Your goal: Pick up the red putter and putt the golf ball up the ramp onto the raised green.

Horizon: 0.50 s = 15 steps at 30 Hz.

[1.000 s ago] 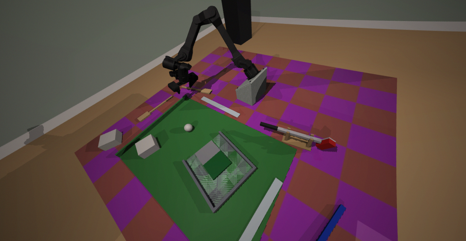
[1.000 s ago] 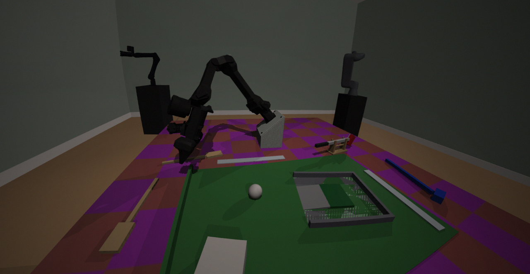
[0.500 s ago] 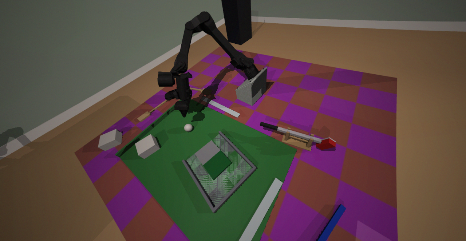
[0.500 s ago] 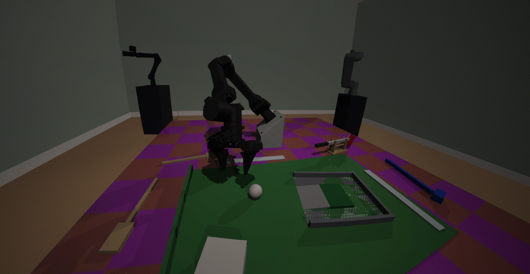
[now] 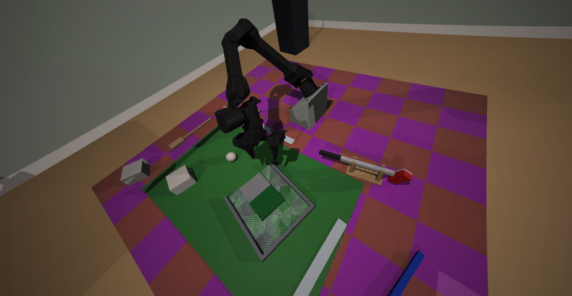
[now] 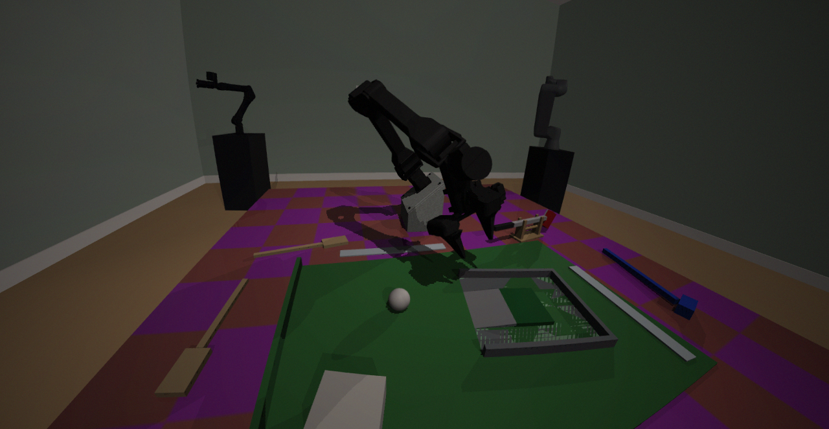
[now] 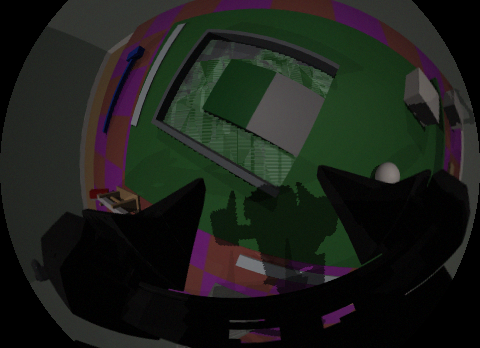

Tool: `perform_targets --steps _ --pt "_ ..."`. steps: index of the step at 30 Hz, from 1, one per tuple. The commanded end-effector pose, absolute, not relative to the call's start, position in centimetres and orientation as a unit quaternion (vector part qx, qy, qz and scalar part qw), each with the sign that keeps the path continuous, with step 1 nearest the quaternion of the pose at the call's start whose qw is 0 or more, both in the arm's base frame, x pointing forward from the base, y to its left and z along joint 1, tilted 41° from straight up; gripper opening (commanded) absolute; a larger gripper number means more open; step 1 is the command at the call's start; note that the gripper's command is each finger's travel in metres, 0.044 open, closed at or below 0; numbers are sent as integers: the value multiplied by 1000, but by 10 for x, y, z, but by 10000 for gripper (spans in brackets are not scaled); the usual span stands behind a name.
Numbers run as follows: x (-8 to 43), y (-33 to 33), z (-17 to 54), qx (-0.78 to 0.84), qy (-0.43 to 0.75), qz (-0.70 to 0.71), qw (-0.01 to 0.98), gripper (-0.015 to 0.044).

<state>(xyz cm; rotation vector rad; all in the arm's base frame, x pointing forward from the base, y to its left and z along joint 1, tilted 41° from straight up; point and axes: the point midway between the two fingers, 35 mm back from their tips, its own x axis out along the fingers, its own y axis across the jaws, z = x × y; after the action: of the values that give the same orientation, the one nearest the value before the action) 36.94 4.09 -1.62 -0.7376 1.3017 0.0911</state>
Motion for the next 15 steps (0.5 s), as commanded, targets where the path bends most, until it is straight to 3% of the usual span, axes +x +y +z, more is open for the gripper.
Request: perform_targets --steps 1,12,15 --pt "340 87 -51 -424 609 156 652 440" --pt "212 170 -130 -632 553 446 311 440" --pt "204 171 -133 -640 546 459 287 440"
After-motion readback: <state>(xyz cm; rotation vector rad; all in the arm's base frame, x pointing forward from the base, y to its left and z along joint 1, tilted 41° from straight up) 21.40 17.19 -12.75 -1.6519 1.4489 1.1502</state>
